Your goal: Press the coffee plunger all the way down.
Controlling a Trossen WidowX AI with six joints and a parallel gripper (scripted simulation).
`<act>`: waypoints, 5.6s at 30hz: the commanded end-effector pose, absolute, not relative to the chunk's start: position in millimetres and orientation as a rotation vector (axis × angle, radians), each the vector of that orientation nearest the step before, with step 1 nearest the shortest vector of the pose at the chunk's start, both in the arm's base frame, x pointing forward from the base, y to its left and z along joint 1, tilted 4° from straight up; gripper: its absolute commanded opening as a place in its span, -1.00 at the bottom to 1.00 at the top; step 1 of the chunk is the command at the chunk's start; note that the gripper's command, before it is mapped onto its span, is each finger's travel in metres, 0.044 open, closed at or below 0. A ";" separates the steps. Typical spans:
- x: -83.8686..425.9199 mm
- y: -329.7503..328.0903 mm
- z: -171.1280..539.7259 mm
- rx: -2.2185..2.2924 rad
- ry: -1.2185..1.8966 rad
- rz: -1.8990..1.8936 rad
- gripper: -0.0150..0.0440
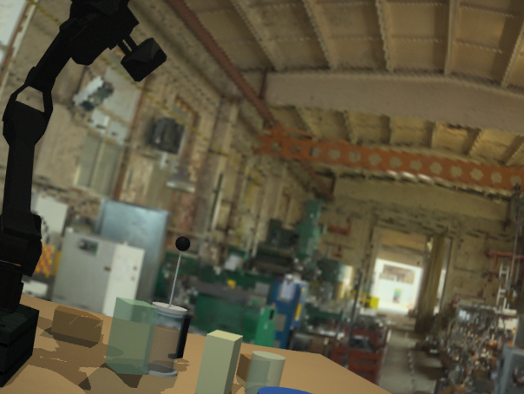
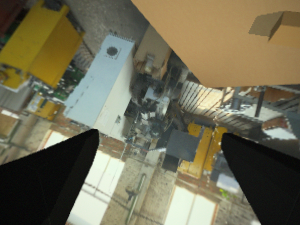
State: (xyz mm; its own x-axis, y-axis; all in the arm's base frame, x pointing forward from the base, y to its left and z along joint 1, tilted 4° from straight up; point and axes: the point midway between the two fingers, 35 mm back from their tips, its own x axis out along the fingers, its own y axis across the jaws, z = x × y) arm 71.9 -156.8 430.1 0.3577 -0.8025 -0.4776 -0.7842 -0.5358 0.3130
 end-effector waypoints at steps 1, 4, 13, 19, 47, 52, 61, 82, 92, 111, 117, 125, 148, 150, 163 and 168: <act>73.4 -156.8 429.6 2.557 -1.475 -0.936 0.95; 86.4 -155.8 425.1 2.495 -1.279 -0.977 1.00; 164.4 -125.4 393.1 1.910 -0.305 -0.912 1.00; 211.3 -81.3 367.8 1.396 0.132 -0.658 1.00; 243.0 98.1 285.4 -0.116 0.448 0.322 1.00; 245.3 97.6 257.7 -0.116 0.448 0.321 1.00; 244.4 94.7 227.9 -0.116 0.448 0.319 1.00; 271.9 103.7 213.7 -0.115 0.446 0.318 1.00; 277.8 105.4 209.8 -0.115 0.445 0.318 0.64; 277.9 105.4 209.6 -0.115 0.445 0.318 -0.11; 280.2 106.1 203.0 -0.115 0.445 0.318 -0.11; 284.3 107.2 190.1 -0.115 0.445 0.318 -0.11; 294.2 109.2 152.9 -0.115 0.444 0.318 -0.11; 294.9 109.3 149.7 -0.115 0.444 0.318 -0.11; 299.8 109.9 129.1 -0.115 0.444 0.318 -0.11; 302.3 110.3 121.5 -0.116 0.444 0.318 -0.11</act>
State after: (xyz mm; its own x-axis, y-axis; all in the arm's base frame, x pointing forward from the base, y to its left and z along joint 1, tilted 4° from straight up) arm 307.7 113.2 152.2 0.8846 0.2884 -0.3664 -0.3223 0.9461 -0.0333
